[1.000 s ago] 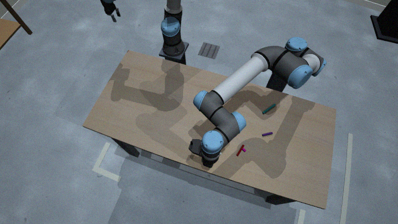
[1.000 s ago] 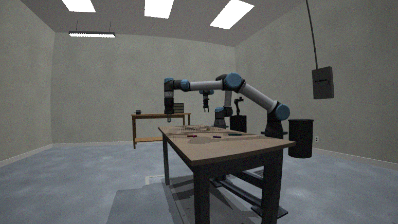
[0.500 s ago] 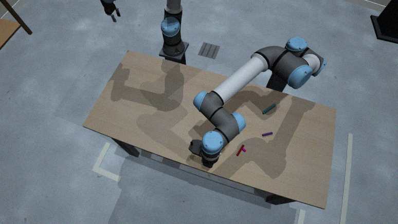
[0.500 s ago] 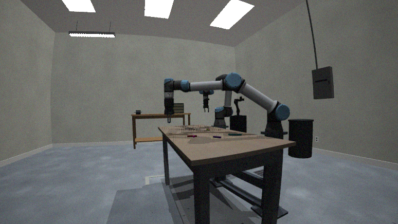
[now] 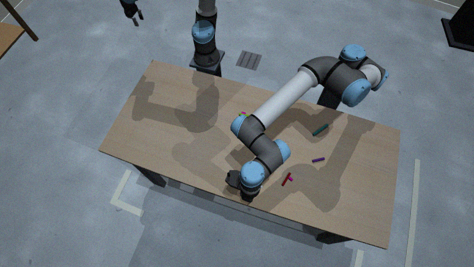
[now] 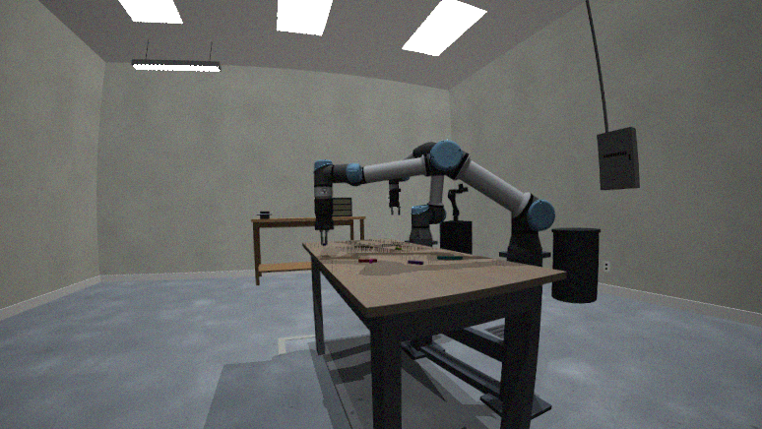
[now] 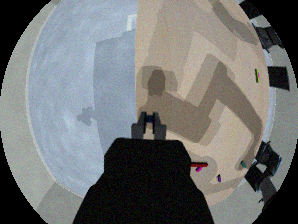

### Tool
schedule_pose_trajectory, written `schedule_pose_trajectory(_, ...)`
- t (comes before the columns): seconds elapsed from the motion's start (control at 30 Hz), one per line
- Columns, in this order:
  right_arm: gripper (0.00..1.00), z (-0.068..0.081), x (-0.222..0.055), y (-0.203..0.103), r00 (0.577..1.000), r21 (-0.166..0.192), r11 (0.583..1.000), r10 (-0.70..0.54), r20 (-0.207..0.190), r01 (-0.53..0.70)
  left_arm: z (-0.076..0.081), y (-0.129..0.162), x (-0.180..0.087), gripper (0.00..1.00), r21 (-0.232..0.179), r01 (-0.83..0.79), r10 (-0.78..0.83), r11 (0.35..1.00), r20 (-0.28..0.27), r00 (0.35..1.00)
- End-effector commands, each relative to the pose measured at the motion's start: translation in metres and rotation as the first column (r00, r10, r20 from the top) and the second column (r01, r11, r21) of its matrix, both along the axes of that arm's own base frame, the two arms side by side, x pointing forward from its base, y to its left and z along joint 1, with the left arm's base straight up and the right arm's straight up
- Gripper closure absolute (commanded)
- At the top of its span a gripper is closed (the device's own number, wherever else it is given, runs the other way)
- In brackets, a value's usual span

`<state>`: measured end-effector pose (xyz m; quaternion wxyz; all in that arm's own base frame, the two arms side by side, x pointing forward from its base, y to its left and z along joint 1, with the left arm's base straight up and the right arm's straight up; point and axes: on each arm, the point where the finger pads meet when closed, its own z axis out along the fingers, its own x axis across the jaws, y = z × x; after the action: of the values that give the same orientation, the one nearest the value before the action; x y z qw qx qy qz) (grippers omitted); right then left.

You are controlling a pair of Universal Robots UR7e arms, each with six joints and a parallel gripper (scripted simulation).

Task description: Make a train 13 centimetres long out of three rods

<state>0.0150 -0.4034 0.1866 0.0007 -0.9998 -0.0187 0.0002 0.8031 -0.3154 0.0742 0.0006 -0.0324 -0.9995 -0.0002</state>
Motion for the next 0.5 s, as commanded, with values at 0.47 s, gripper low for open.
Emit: schedule_pose_trajectory(0.47,0.0,0.0,0.0,0.0,1.0,-0.001,1.0,0.0,0.0,0.0,-0.04,-0.001,0.001,0.76,-0.002,0.0,0.0,1.0,0.003,1.0)
